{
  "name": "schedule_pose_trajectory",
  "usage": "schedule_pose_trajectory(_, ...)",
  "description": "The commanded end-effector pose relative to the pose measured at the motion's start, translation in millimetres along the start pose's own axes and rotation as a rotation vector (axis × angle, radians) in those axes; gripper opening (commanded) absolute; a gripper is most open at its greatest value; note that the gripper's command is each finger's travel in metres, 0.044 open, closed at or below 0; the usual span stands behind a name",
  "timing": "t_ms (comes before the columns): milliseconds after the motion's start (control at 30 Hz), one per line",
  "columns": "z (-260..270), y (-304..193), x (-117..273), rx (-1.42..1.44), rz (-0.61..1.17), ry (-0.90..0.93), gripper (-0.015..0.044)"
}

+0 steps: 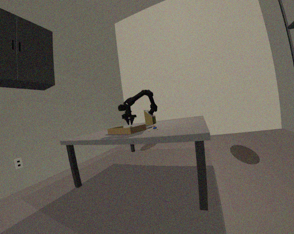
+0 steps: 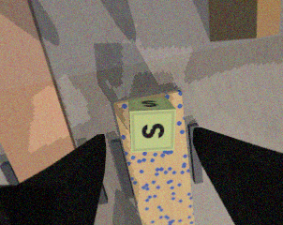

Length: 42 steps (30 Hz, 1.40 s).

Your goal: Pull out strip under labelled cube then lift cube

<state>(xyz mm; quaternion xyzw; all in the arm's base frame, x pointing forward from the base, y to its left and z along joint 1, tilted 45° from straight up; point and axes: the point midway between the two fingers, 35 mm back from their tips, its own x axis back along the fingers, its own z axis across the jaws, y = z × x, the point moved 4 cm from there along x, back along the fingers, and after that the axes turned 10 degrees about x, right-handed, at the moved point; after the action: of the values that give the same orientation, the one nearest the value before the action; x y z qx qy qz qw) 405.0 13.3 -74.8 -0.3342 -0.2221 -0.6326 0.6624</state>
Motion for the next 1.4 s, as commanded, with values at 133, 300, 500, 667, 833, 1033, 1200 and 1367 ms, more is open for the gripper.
schedule_pose_trajectory(133,-3,-2,-18,-0.014,0.008,0.005,0.0250)
schedule_pose_trajectory(300,-3,-2,-26,-0.014,0.009,0.006,0.0250)
schedule_pose_trajectory(500,-3,-3,-36,-0.014,0.009,0.007,0.0250)
schedule_pose_trajectory(667,-3,-3,-40,-0.014,0.009,0.007,0.0250)
schedule_pose_trajectory(833,-3,-3,-40,-0.014,0.009,0.007,0.0250)
schedule_pose_trajectory(1033,-2,-2,-37,-0.006,0.006,0.004,0.0145)
schedule_pose_trajectory(1200,-2,-2,-37,-0.006,0.006,0.004,0.0112)
schedule_pose_trajectory(1367,-2,-2,-37,-0.006,0.006,0.004,0.0039)
